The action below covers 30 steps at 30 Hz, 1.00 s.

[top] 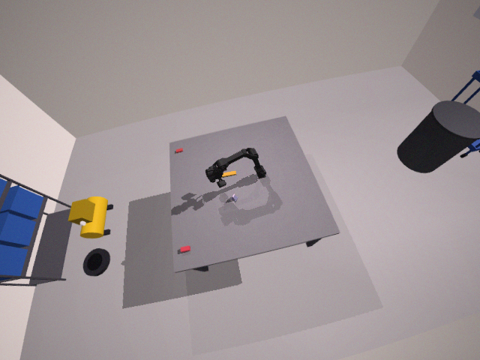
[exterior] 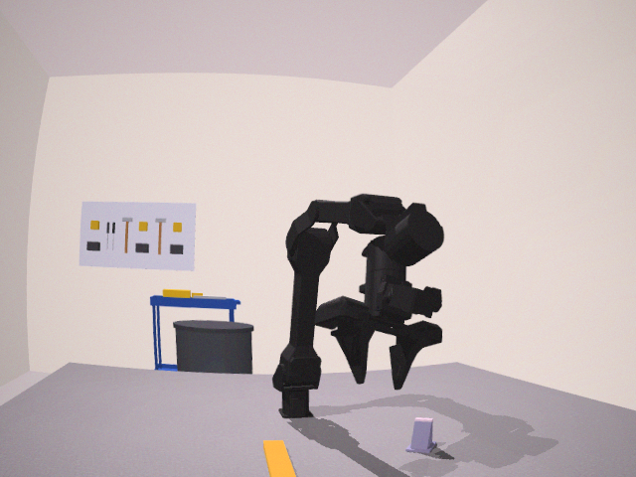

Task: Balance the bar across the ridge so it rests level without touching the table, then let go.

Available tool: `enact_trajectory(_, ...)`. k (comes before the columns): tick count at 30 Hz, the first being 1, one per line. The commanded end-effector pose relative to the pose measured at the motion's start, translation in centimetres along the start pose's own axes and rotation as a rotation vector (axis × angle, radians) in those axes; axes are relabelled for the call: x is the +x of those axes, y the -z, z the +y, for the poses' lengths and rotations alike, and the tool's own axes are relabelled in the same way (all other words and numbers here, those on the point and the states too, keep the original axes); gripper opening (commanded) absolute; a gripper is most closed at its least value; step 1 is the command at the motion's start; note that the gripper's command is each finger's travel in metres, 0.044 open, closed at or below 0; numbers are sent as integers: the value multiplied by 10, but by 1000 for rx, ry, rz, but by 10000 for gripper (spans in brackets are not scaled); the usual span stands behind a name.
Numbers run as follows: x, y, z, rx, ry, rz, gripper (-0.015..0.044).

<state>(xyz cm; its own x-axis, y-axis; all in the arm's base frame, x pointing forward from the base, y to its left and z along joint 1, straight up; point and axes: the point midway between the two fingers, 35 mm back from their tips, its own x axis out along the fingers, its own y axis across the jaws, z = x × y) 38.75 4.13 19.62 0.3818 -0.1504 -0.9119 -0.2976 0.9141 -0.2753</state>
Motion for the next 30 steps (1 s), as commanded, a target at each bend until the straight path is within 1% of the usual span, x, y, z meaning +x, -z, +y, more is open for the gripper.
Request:
enact_trajectory(1, 13, 13, -12, 49, -27, 55, 315)
enact_trajectory(19, 59, 76, -67, 293, -143, 262, 315)
enact_trajectory(26, 71, 102, -84, 398, -196, 330, 315)
enact_trajectory(30, 72, 105, -86, 408, -202, 336, 315)
